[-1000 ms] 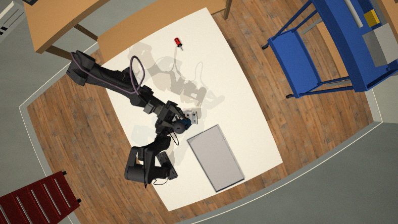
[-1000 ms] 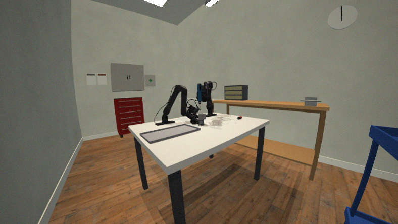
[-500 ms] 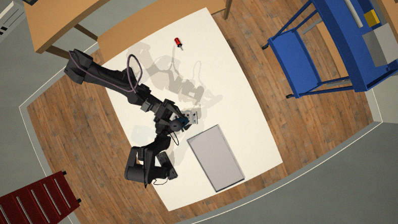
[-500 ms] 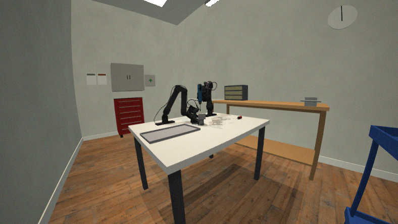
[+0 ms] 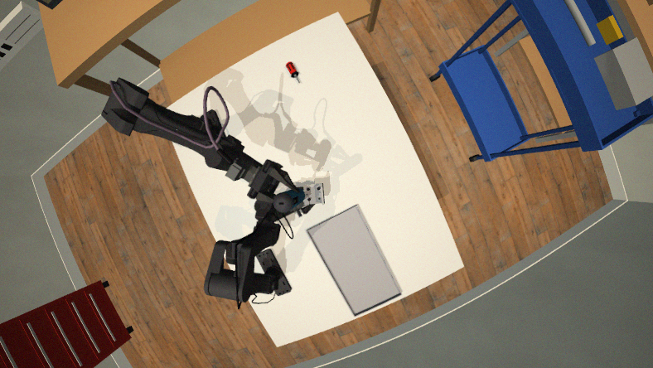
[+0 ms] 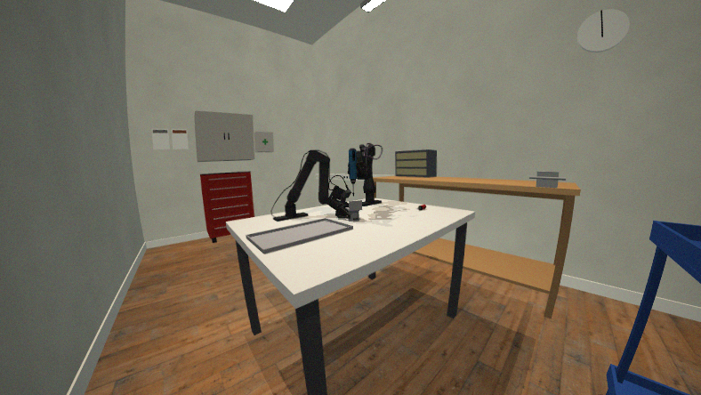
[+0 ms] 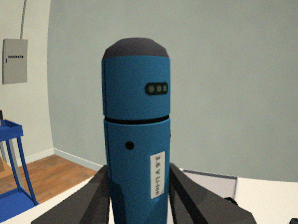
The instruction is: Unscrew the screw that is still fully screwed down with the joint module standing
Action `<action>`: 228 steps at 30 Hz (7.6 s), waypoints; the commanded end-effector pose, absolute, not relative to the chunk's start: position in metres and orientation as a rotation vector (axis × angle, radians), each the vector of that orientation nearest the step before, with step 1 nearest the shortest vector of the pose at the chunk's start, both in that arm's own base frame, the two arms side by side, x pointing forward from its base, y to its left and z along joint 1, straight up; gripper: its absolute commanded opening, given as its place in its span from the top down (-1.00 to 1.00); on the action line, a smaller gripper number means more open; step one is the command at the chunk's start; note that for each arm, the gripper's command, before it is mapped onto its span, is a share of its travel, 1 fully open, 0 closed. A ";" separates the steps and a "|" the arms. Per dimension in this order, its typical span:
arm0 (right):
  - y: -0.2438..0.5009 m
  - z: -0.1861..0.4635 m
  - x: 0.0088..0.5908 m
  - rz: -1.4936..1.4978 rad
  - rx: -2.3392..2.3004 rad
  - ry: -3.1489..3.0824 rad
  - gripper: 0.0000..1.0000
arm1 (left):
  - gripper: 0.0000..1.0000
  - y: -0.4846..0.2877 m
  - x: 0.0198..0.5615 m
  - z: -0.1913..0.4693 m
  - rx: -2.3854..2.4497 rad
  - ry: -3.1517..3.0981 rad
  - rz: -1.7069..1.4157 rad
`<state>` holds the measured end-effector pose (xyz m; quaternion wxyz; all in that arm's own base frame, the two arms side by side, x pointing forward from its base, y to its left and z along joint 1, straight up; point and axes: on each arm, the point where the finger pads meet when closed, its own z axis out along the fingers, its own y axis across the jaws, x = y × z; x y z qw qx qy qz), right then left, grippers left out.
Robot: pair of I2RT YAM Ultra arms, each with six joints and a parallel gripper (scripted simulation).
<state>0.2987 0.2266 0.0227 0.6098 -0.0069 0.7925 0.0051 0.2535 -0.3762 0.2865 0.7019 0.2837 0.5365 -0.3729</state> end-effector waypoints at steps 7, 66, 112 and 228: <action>0.228 0.028 0.300 0.028 0.000 1.817 -0.17 | 0.17 -0.361 0.240 0.347 0.544 1.027 -0.869; 0.228 0.028 0.300 0.028 0.000 1.817 -0.17 | 0.17 -0.341 0.228 0.332 0.555 1.050 -0.861; 0.228 0.028 0.300 0.028 0.000 1.817 -0.17 | 0.17 -0.340 0.228 0.335 0.550 1.044 -0.861; 0.228 0.028 0.300 0.028 0.000 1.817 -0.17 | 0.17 -0.306 0.327 0.259 0.407 1.603 -0.772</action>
